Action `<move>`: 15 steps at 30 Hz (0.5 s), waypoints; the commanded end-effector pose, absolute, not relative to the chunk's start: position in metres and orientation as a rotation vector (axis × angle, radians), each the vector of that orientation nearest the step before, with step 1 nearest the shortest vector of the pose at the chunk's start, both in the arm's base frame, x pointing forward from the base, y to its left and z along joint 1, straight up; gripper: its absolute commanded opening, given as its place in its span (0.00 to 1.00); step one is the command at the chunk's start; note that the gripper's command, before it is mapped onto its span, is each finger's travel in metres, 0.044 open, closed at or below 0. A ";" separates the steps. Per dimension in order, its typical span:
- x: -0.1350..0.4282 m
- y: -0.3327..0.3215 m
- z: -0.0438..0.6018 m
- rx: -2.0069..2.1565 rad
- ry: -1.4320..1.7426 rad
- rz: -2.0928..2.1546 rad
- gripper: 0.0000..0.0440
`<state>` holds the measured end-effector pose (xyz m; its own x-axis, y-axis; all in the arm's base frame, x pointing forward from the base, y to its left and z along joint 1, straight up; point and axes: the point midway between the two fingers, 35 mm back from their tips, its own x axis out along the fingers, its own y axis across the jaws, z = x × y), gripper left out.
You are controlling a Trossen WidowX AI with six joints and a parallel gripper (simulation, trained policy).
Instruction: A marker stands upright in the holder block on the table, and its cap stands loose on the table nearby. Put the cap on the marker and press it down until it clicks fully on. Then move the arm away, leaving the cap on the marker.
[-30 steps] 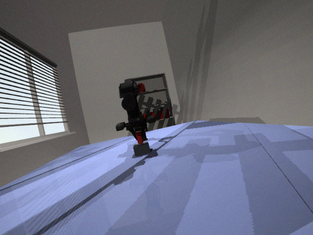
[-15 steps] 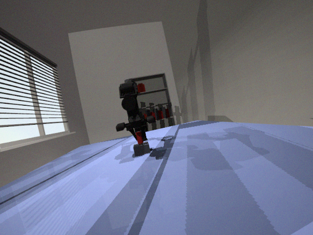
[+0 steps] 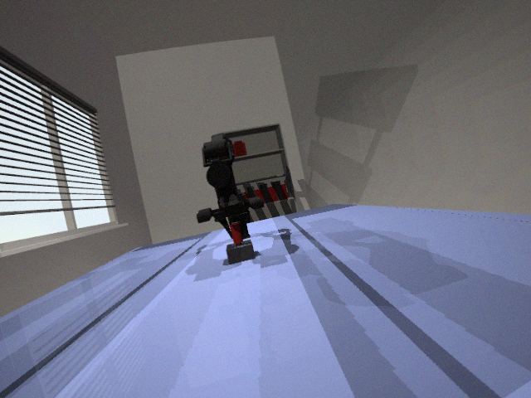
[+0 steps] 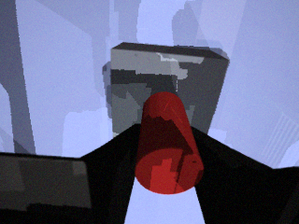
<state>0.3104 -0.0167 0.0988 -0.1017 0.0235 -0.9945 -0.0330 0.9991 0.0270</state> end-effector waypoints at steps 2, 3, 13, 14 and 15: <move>0.303 -0.020 0.081 -0.023 1.728 0.042 0.29; 0.303 -0.021 0.081 -0.025 1.728 0.043 0.29; 0.296 -0.019 0.083 -0.038 1.738 0.071 0.41; 0.295 -0.019 0.084 -0.038 1.739 0.075 0.46; 0.293 -0.019 0.085 -0.038 1.738 0.079 0.51</move>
